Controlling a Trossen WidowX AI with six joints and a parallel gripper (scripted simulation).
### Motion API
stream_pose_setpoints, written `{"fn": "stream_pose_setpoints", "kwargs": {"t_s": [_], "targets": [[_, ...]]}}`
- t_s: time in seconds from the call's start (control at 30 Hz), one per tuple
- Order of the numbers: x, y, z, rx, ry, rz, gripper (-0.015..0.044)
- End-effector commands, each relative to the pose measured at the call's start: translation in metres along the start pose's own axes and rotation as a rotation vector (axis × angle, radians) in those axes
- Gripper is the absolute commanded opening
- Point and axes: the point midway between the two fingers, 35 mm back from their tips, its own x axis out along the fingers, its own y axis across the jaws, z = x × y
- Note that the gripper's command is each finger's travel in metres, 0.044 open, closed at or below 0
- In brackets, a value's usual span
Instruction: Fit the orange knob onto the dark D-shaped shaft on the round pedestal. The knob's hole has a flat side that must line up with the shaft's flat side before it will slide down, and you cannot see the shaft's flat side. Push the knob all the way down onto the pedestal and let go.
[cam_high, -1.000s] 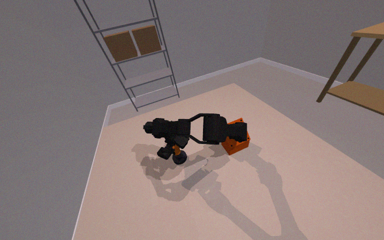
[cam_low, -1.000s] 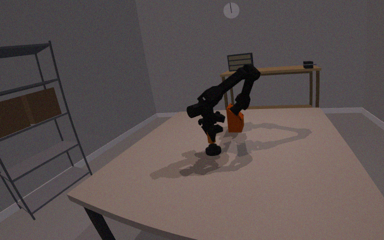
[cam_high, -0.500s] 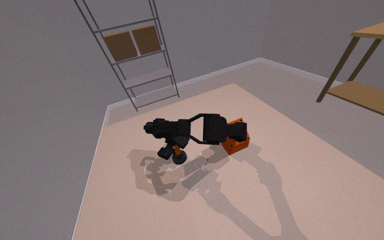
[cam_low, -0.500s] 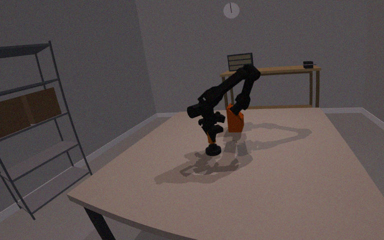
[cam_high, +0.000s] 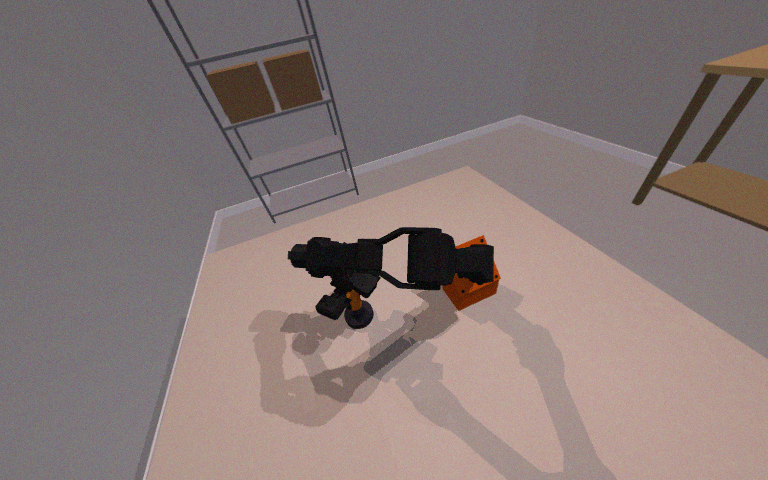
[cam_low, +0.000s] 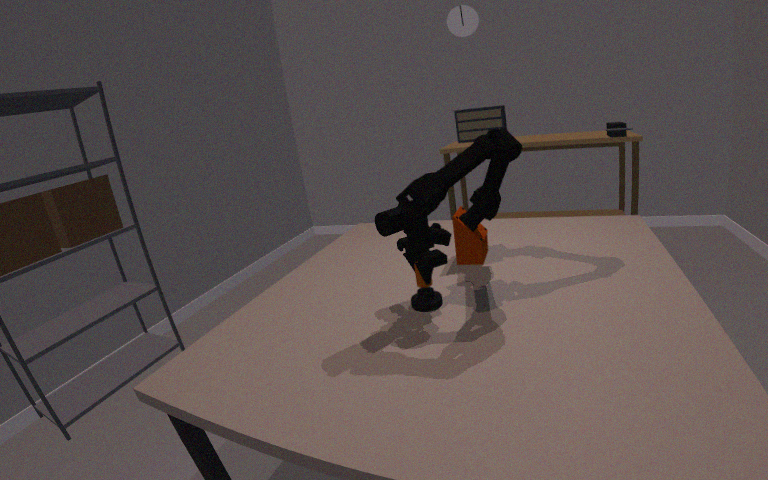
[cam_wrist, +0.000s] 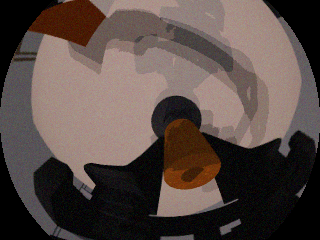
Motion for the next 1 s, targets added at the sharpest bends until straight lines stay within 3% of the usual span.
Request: {"fn": "stream_pose_setpoints", "kwargs": {"t_s": [0.0, 0.33, 0.97], "targets": [[-0.0008, -0.0007, -0.0004, 0.001, 0.001, -0.002, 0.0000], [-0.0052, -0.0013, -0.0017, 0.130, 0.001, -0.002, 0.0000], [-0.0031, -0.0034, -0.0061, 1.365, -0.001, -0.003, 0.0000]]}}
